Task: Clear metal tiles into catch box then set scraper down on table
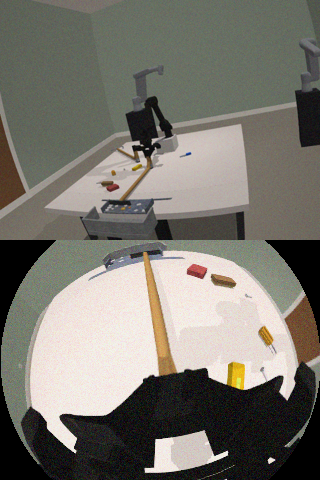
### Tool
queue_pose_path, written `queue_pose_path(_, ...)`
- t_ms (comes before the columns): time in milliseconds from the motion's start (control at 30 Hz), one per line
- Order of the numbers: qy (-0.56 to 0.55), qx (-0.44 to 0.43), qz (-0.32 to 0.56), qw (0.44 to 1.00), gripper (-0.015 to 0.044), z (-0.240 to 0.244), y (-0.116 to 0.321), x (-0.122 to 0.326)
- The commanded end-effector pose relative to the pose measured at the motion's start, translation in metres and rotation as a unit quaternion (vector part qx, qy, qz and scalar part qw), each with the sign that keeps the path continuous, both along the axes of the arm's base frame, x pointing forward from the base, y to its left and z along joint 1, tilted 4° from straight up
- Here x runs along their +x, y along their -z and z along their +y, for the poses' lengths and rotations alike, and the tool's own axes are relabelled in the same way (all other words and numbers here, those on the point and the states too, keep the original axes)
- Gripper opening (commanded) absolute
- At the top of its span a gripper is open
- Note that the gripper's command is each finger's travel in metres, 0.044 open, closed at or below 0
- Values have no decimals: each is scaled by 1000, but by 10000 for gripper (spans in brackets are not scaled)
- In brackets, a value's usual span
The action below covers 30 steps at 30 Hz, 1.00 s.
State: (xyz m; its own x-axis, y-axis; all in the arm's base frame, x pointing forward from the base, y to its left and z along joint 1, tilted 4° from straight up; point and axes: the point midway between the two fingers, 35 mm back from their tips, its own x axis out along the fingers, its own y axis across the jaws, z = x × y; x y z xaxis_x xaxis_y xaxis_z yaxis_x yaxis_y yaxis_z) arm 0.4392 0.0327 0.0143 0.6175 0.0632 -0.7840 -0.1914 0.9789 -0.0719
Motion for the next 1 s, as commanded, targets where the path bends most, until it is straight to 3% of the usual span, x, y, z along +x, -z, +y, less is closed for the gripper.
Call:
queue_pose_path(0, 0, 1, -8, 1000, 0, 3, -5, 12)
queue_pose_path(967, 0, 1, -10, 1000, 0, 10, -8, 56)
